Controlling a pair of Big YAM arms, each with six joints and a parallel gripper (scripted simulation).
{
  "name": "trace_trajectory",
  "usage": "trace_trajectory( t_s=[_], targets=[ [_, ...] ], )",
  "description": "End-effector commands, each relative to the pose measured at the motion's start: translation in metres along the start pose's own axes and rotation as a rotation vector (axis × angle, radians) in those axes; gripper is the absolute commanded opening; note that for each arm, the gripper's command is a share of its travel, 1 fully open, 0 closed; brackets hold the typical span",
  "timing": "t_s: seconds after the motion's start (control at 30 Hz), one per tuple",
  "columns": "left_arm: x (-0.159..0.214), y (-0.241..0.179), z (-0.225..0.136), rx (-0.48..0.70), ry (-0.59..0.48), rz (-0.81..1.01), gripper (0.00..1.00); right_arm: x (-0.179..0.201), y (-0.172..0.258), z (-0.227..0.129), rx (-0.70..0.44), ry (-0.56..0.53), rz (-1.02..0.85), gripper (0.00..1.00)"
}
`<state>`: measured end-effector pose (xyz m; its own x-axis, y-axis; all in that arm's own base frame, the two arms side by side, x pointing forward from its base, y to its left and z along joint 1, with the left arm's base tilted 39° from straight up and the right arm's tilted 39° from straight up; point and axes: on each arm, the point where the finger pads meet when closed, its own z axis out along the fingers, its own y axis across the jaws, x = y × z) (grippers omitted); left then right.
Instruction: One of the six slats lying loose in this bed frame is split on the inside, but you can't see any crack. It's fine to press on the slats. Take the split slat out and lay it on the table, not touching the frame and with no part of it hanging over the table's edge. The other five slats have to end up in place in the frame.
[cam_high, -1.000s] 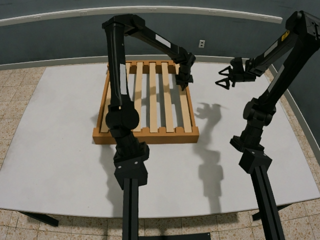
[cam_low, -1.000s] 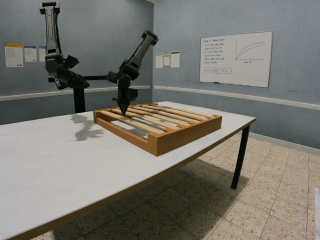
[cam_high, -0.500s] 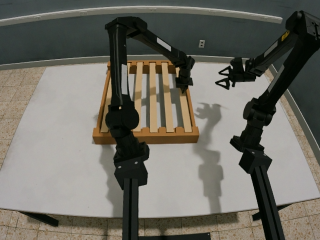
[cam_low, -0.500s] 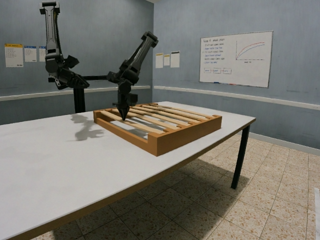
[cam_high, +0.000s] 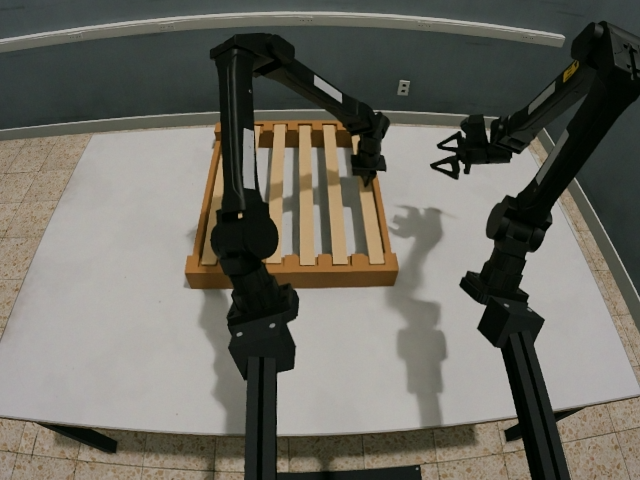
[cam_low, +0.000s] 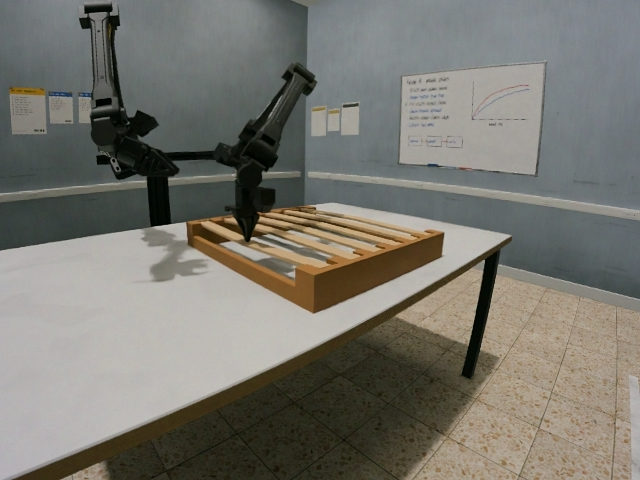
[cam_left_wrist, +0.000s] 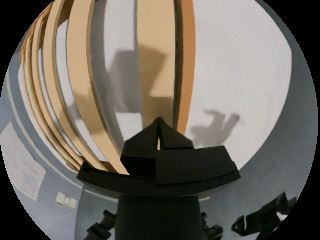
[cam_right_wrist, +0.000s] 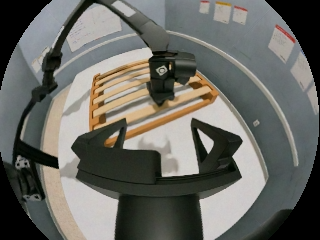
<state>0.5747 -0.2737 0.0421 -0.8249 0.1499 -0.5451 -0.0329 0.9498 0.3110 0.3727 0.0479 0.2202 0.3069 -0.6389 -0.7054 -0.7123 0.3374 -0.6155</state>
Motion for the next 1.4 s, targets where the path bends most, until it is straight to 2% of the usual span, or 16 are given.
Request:
trace_trajectory(
  t_s=[0.0,0.1,0.17,0.3,0.37,0.43,0.5,0.53,0.57,0.83,1.0,1.07,1.17,1.37],
  targets=[
    [0.012,0.004,0.008,-0.013,0.019,-0.008,0.00,-0.006,-0.008,0.000,0.008,-0.008,-0.028,1.00],
    [0.013,0.005,-0.002,-0.017,0.024,-0.004,0.00,-0.006,-0.008,0.000,0.008,-0.008,-0.028,1.00],
    [0.007,0.001,-0.025,-0.002,0.003,-0.006,0.00,-0.006,-0.008,0.000,0.008,-0.008,-0.028,1.00],
    [0.009,-0.002,-0.045,0.001,0.001,-0.001,0.00,-0.006,-0.008,0.000,0.008,-0.008,-0.028,1.00],
    [-0.005,-0.005,-0.050,0.014,-0.029,-0.002,0.23,-0.006,-0.008,0.000,0.008,-0.008,-0.028,1.00],
    [-0.015,-0.006,-0.041,0.011,-0.043,-0.021,0.45,-0.006,-0.008,0.000,0.008,-0.008,-0.028,1.00],
    [-0.015,-0.006,-0.041,0.011,-0.043,-0.021,0.45,-0.006,-0.008,0.000,0.008,-0.008,-0.028,1.00],
    [-0.015,-0.004,-0.035,0.005,-0.039,-0.033,0.57,-0.006,-0.008,0.000,0.008,-0.008,-0.028,1.00],
    [-0.015,-0.004,-0.035,0.005,-0.039,-0.040,0.63,-0.006,-0.008,0.000,0.008,-0.008,-0.028,1.00],
    [-0.017,-0.002,-0.038,0.008,-0.040,-0.039,0.63,-0.006,-0.008,0.000,0.008,-0.008,-0.028,1.00],
    [-0.016,0.002,-0.005,-0.008,-0.014,-0.020,0.60,-0.006,-0.008,0.000,0.008,-0.008,-0.028,1.00],
    [-0.016,0.002,-0.005,-0.008,-0.014,-0.020,0.60,-0.006,-0.008,0.000,0.008,-0.008,-0.028,1.00],
    [0.001,0.009,0.002,-0.013,-0.004,-0.012,0.57,-0.006,-0.008,0.000,0.008,-0.008,-0.028,1.00],
    [-0.009,-0.006,-0.005,-0.002,-0.019,-0.003,0.45,-0.006,-0.008,0.000,0.008,-0.008,-0.028,1.00]
  ],
)
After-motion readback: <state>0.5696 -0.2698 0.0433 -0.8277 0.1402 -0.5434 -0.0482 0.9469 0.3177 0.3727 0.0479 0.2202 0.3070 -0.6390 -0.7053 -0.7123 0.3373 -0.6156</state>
